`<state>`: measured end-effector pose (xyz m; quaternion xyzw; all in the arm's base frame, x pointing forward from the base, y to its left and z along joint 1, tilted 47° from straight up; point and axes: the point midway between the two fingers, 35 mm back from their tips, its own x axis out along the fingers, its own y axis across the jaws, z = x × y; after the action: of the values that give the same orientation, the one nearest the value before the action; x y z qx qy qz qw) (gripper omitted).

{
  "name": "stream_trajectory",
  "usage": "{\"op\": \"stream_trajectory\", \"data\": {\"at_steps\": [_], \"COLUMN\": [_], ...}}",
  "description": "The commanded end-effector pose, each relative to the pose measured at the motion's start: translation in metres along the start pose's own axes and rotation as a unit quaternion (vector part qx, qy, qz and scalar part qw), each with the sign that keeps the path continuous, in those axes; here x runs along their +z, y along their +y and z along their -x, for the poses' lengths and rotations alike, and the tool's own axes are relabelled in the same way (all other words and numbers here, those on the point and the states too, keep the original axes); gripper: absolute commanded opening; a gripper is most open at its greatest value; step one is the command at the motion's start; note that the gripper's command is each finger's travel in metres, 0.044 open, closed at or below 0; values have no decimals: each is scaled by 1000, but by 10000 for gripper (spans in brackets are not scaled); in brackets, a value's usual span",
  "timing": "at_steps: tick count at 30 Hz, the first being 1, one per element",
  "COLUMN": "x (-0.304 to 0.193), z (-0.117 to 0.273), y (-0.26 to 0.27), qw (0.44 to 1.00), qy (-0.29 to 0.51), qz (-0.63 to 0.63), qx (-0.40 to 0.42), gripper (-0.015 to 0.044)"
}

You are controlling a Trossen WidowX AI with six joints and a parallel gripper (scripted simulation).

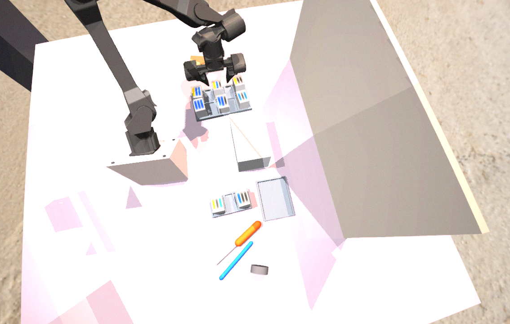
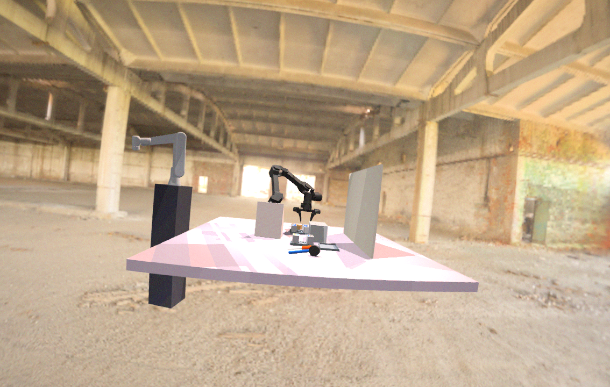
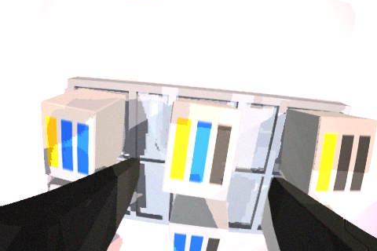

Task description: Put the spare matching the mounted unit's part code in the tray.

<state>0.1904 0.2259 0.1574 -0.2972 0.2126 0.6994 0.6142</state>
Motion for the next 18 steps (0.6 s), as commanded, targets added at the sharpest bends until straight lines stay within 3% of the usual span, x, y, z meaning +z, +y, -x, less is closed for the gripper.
{"op": "stream_trajectory", "data": {"at_steps": [1,18], "x": [-2,0], "z": [-8,-35], "y": [0,1], "qw": [1000,1000], "qy": [3,1], "qz": [-3,-3], "qx": [0,-1], "gripper": [300,300]}}
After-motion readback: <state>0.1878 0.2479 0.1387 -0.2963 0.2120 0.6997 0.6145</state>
